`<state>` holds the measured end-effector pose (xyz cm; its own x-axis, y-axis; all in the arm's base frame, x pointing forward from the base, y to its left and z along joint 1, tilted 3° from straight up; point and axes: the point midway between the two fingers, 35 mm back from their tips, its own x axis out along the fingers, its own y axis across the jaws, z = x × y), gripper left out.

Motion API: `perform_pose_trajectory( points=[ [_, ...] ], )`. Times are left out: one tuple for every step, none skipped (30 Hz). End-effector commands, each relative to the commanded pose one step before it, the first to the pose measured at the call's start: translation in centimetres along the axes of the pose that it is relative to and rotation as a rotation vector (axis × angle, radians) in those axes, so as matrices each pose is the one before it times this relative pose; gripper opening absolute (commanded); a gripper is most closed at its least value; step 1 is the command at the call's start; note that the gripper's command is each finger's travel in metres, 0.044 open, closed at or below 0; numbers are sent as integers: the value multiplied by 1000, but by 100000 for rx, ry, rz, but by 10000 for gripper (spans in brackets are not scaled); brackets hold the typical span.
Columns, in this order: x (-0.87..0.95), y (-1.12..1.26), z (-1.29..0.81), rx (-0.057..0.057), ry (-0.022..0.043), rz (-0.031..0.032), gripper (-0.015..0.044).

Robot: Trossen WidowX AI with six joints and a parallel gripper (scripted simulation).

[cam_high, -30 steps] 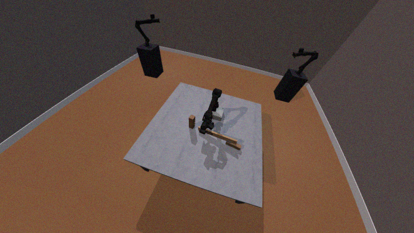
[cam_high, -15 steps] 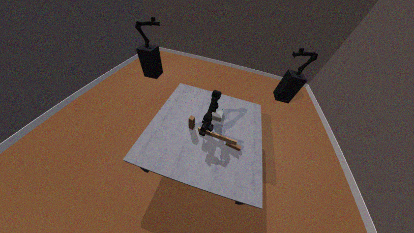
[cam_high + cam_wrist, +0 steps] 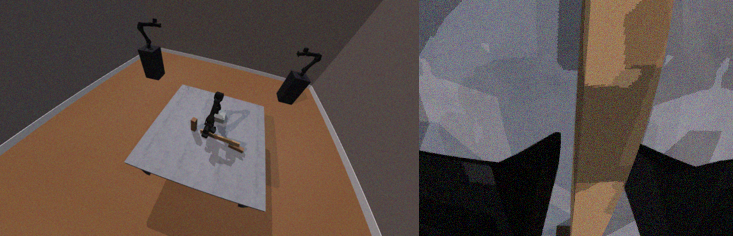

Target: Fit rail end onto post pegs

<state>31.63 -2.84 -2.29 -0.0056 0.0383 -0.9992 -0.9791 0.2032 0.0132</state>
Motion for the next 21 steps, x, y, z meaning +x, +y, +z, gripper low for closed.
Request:
perform_pose_trajectory(
  points=[
    [44, -15, 94, 383, -587, -104, 72],
    [0, 0, 0, 0, 0, 0, 46],
    [0, 0, 0, 0, 0, 0, 40],
    [0, 0, 0, 0, 0, 0, 33],
    [0, 0, 0, 0, 0, 0, 26],
    [0, 0, 0, 0, 0, 0, 20],
    [0, 0, 0, 0, 0, 0, 13],
    [0, 0, 0, 0, 0, 0, 6],
    [0, 0, 0, 0, 0, 0, 0],
    [0, 0, 0, 0, 0, 0, 0],
    [0, 0, 0, 0, 0, 0, 0],
    [0, 0, 0, 0, 0, 0, 0],
    [0, 0, 0, 0, 0, 0, 0],
    [0, 0, 0, 0, 0, 0, 0],
    [0, 0, 0, 0, 0, 0, 0],
    [0, 0, 0, 0, 0, 0, 0],
    [0, 0, 0, 0, 0, 0, 0],
    [0, 0, 0, 0, 0, 0, 0],
    [0, 0, 0, 0, 0, 0, 0],
    [0, 0, 0, 0, 0, 0, 0],
    [-39, -5, -56, 0, 5, -1, 0]
  ],
)
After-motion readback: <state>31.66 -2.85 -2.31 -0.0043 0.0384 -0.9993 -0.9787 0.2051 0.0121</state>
